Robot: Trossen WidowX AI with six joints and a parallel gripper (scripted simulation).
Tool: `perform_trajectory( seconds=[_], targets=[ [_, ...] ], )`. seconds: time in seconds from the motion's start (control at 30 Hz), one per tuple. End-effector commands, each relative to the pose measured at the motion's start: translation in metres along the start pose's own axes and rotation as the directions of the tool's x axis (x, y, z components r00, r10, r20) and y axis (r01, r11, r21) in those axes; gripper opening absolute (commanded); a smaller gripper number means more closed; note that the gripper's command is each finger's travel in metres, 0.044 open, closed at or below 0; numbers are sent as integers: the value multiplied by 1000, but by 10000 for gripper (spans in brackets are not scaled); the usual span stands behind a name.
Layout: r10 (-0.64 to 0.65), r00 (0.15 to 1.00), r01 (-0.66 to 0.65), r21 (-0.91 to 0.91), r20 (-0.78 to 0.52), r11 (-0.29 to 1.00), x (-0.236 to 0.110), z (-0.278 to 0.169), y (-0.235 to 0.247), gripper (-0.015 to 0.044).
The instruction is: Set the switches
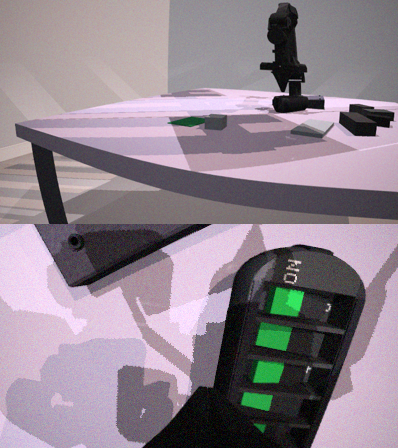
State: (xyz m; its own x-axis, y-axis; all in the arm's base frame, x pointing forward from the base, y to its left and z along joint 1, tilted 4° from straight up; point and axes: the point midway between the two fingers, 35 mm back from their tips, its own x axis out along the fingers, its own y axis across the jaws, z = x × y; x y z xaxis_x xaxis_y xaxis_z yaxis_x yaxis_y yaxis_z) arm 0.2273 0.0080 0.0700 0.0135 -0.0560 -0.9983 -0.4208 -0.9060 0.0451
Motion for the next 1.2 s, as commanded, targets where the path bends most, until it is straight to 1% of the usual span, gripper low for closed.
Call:
perform_trajectory(
  seconds=[0.0,0.03,0.1,0.3,0.47,0.9,1.17],
  targets=[
    [0,1000,0,0,0,1000,0,0,0,0],
    [0,1000,0,0,0,1000,0,0,0,0],
    [0,1000,0,0,0,1000,-5,0,0,53],
    [0,1000,0,0,0,1000,-49,0,0,210],
    [0,1000,0,0,0,1000,-50,0,0,341],
    [0,1000,0,0,0,1000,-50,0,0,0],
    [0,1000,0,0,0,1000,-50,0,0,0]
  ],
)
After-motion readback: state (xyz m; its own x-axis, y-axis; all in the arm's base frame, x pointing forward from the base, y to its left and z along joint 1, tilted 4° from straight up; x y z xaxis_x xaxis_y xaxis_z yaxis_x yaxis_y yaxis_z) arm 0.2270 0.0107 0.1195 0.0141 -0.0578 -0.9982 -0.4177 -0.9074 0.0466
